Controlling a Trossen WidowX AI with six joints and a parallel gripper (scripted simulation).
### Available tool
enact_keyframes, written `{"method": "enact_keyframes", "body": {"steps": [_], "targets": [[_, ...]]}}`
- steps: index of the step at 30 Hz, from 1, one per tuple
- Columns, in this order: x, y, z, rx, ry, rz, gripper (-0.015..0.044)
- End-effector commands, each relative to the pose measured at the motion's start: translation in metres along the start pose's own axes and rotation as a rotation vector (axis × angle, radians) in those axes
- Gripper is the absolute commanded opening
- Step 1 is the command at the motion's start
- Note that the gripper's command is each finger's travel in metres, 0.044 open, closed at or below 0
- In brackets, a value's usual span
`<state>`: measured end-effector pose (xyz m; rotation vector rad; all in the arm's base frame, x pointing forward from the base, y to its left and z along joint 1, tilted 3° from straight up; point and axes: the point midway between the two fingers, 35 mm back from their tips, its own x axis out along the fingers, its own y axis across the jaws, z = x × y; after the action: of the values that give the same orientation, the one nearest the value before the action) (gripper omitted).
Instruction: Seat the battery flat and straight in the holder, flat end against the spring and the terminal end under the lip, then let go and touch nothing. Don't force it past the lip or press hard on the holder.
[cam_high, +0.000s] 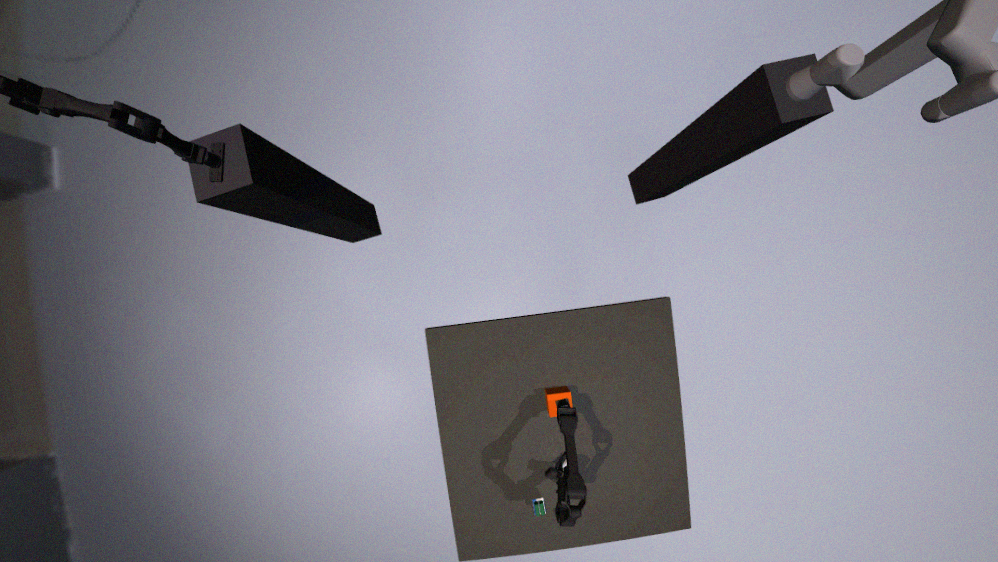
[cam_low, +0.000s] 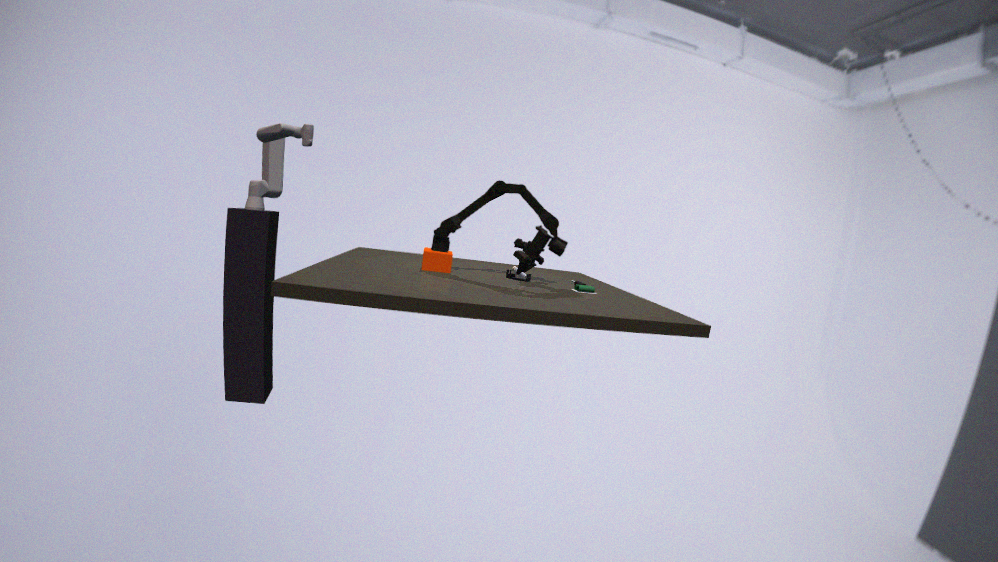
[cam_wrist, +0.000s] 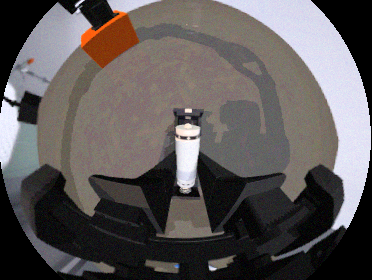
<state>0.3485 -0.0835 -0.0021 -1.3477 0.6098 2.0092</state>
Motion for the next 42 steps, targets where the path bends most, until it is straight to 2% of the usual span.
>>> {"method": "enact_keyframes", "body": {"steps": [1, 42], "targets": [[0.0007, -0.0006, -0.0046, 0.002, 0.040, 0.000, 0.0076], [0.0096, -0.0019, -0.0005, 0.011, 0.248, 0.016, 0.0076]]}}
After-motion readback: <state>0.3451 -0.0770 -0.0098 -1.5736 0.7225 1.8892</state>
